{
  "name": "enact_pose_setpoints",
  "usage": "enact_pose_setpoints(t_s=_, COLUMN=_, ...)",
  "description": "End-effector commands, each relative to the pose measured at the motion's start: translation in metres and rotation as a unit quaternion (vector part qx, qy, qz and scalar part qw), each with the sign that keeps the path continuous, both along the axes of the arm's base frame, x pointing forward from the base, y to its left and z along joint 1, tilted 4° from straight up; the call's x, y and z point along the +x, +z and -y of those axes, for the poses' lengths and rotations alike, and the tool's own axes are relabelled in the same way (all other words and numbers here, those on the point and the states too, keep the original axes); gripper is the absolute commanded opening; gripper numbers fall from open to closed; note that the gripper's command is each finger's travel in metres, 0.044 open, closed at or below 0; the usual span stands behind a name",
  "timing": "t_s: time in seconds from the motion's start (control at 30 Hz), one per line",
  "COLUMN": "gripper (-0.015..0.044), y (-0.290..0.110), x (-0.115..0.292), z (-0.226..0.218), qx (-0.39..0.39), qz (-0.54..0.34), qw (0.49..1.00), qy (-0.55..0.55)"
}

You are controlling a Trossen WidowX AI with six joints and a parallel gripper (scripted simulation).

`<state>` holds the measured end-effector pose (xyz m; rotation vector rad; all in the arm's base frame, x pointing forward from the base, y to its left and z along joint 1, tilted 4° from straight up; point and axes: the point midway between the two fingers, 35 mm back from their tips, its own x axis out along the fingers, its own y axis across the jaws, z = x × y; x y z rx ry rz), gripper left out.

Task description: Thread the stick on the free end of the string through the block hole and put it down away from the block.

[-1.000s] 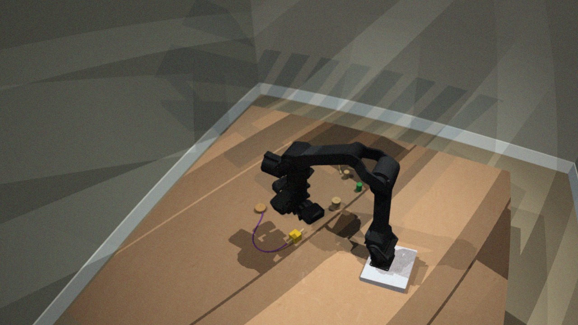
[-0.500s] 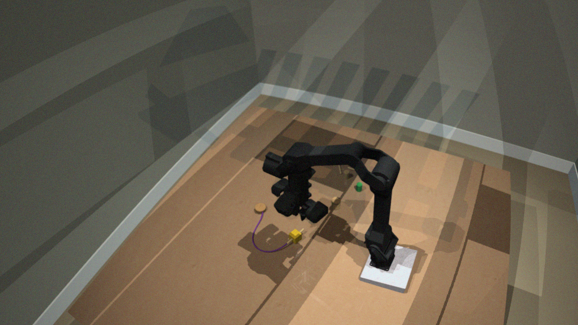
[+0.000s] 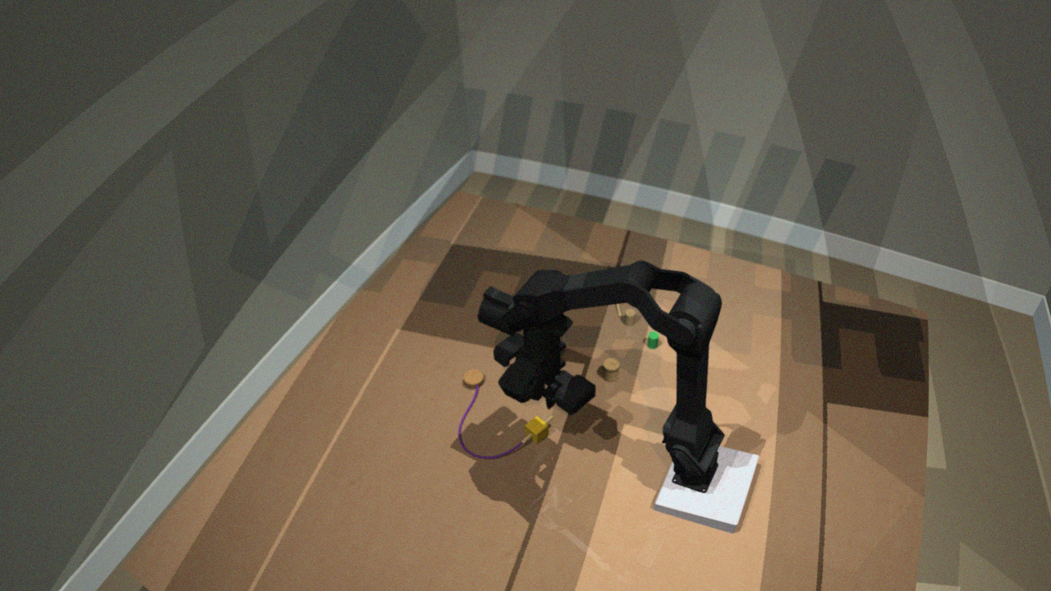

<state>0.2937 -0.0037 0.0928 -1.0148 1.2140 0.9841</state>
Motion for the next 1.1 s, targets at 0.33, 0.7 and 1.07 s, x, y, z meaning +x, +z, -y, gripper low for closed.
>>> enact_pose_setpoints(t_s=0.33, gripper=0.0121, y=-0.027, x=0.001, z=-0.001, qx=-0.002, qz=-0.005, qw=1.000, qy=0.001)
enact_pose_setpoints(t_s=0.7, gripper=0.0121, y=-0.045, x=0.000, z=-0.002, qx=-0.002, qz=-0.005, qw=1.000, qy=0.001)
enact_pose_setpoints(t_s=1.07, gripper=0.0121, y=-0.055, x=0.000, z=-0.002, qx=-0.002, qz=-0.005, qw=1.000, qy=0.001)
